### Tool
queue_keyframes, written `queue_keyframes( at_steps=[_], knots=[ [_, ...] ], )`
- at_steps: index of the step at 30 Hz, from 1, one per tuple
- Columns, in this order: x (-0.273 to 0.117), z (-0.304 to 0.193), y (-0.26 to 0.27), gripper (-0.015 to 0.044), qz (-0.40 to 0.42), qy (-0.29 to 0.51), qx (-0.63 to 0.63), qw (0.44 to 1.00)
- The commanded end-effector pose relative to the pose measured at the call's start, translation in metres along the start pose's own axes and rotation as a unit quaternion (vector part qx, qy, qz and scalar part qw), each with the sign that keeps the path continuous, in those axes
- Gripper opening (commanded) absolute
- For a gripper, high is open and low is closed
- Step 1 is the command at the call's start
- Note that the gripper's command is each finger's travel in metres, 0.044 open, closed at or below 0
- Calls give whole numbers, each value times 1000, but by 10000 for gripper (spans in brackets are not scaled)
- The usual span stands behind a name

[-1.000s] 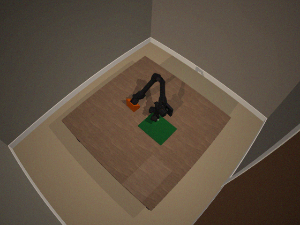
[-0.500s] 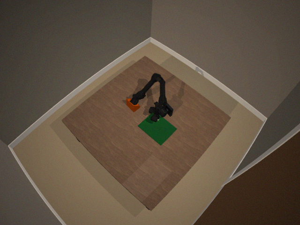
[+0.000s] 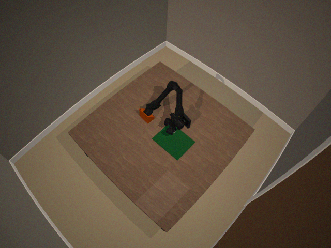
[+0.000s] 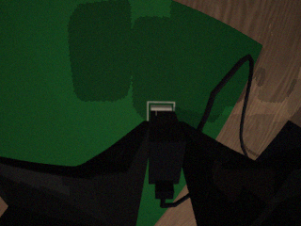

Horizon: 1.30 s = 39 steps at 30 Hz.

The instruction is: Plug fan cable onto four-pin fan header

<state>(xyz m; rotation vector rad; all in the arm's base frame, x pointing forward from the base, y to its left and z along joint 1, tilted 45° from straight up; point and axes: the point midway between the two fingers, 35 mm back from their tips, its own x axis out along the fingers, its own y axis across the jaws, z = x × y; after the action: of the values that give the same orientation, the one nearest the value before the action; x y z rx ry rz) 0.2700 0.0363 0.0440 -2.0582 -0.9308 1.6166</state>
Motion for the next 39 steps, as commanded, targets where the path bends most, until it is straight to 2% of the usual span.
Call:
queue_keyframes(
  at_steps=[1,7,17,21,25,31,39],
  knots=[
    [4,0,-1,0,-1,-1,1,1000],
    [7,0,-1,0,-1,-1,1,1000],
    [4,0,0,260,0,1,0,1000],
    [-5,-1,1,260,1,0,0,1000],
    [-49,0,1,260,0,-2,1,1000],
    [-51,0,3,260,0,-2,1,1000],
    [-52,32,107,260,4,-3,1,1000]
  ],
)
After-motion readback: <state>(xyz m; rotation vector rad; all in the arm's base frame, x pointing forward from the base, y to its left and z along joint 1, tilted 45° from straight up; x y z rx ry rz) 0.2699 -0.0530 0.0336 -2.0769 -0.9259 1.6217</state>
